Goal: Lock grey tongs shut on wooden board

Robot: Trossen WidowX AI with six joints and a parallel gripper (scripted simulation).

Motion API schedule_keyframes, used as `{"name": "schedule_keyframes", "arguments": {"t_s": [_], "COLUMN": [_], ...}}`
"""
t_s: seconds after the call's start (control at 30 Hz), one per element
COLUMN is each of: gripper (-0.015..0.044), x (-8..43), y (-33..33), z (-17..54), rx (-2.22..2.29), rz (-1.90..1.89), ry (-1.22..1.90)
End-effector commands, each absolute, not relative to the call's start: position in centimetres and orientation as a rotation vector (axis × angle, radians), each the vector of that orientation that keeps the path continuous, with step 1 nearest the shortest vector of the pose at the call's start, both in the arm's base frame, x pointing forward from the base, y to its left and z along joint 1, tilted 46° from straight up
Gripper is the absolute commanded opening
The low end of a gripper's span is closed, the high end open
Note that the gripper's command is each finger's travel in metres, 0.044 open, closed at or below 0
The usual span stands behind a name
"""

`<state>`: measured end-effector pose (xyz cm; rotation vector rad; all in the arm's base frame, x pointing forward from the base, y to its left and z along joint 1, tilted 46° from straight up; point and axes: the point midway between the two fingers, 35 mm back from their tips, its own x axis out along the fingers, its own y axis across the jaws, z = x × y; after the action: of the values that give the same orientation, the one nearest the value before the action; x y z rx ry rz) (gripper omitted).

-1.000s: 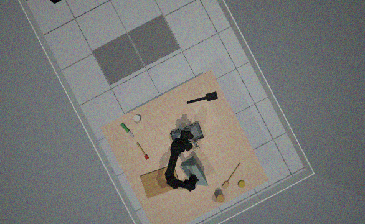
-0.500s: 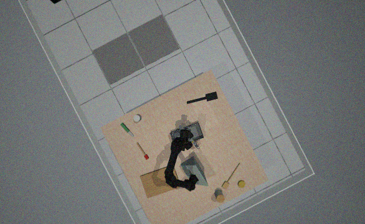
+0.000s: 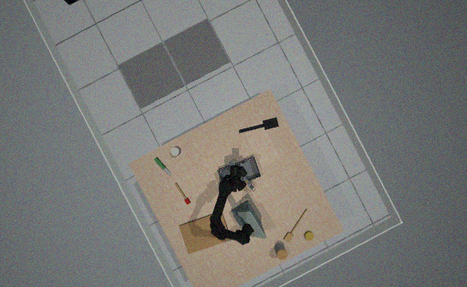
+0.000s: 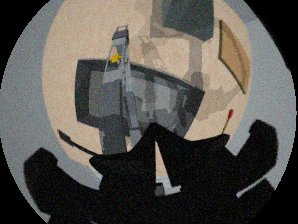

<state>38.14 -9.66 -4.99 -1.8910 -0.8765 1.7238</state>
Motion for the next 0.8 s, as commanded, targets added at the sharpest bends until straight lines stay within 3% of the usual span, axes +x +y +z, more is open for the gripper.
{"name": "schedule_keyframes", "arguments": {"t_s": [0.0,0.77], "gripper": [-0.015,-0.015], "x": [38.1,38.9], "y": [-9.3,-11.4], "z": [-5.1,-6.9], "rx": [-1.886,-1.889], "rz": [1.717,1.718], "ry": [-0.874,-0.872]}}
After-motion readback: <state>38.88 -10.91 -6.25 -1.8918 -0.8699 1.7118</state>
